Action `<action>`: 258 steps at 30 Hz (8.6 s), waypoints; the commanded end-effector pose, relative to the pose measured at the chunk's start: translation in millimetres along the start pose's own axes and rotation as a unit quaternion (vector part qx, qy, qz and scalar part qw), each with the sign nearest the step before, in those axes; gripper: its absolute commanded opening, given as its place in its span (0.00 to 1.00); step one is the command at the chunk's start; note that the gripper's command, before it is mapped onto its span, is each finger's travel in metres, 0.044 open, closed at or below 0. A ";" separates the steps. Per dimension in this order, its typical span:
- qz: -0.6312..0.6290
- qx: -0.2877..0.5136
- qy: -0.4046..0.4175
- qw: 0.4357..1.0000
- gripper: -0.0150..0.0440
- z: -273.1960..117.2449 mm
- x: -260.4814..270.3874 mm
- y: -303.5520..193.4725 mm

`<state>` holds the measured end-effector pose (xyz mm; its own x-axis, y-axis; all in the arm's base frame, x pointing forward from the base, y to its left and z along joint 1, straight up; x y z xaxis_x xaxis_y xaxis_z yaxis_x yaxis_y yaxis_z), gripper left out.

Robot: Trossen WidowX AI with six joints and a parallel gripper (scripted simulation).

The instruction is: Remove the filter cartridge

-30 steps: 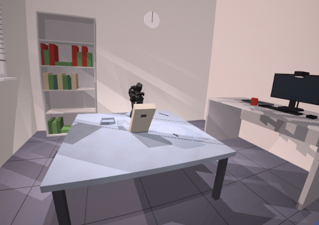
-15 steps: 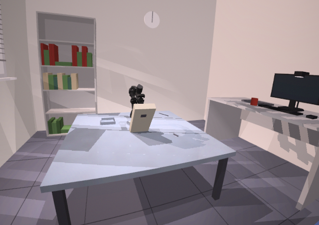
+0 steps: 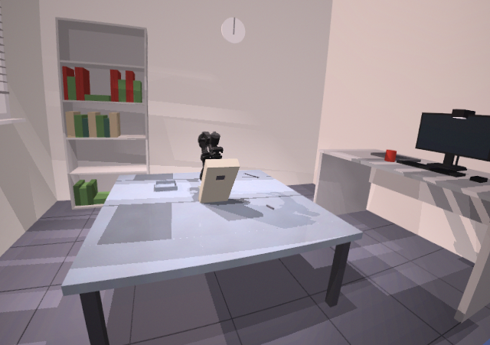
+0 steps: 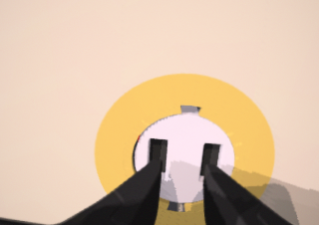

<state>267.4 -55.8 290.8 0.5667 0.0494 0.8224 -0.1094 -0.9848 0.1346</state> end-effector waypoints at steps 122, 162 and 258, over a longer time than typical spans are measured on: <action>-0.002 -0.002 0.001 1.000 0.40 29.3 0.5 1.2; -0.117 -0.002 0.000 0.993 0.25 30.4 0.3 1.1; -0.711 -0.002 -0.001 0.703 0.25 31.5 0.5 1.2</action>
<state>283.7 -60.0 278.0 0.1034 0.9838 -0.1463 0.5702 0.0619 0.8191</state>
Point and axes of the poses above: the point midway between the two fingers, 35 mm back from their tips, its own z axis out along the fingers, its own x axis across the jaws, y = z × x, the point moved 6 cm from there along -z, back along the fingers, and after that the axes turned 12 degrees about -z, right-handed, at the moved point
